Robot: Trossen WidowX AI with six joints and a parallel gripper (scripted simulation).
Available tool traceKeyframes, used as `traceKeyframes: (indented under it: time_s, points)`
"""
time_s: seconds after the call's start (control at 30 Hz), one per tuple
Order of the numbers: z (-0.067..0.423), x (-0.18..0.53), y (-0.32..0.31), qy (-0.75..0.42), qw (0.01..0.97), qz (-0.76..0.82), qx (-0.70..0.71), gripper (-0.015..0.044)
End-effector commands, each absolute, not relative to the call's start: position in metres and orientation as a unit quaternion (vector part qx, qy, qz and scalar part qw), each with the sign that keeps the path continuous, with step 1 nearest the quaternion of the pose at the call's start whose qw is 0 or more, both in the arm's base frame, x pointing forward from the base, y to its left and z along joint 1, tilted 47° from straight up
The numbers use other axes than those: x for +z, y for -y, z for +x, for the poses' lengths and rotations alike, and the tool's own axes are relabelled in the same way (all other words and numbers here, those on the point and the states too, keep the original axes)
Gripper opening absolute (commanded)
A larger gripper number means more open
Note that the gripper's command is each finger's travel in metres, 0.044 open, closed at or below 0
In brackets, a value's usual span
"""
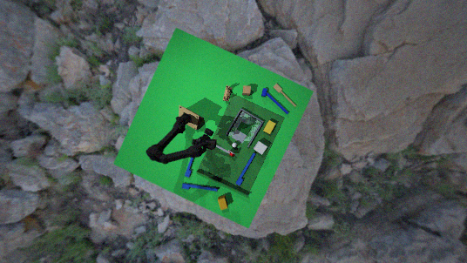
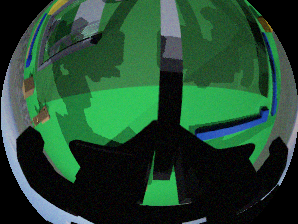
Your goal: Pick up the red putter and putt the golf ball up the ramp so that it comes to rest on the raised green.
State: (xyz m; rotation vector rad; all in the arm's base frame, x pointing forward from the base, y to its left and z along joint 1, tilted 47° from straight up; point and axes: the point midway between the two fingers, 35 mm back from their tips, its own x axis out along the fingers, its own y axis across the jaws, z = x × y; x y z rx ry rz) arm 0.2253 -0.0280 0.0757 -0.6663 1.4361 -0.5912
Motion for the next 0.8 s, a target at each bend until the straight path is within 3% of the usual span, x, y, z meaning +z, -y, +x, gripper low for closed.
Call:
traceKeyframes:
  time_s: [0.0, 0.47, 0.77]
  points:
    - [0.224, 0.071, 0.021, -0.631, 0.668, -0.292, -0.267, 0.0]
    - [0.22, 0.11, -0.021, -0.632, 0.667, -0.291, -0.266, 0.0]
    - [0.221, 0.105, -0.016, -0.633, 0.666, -0.293, -0.264, 0.0]
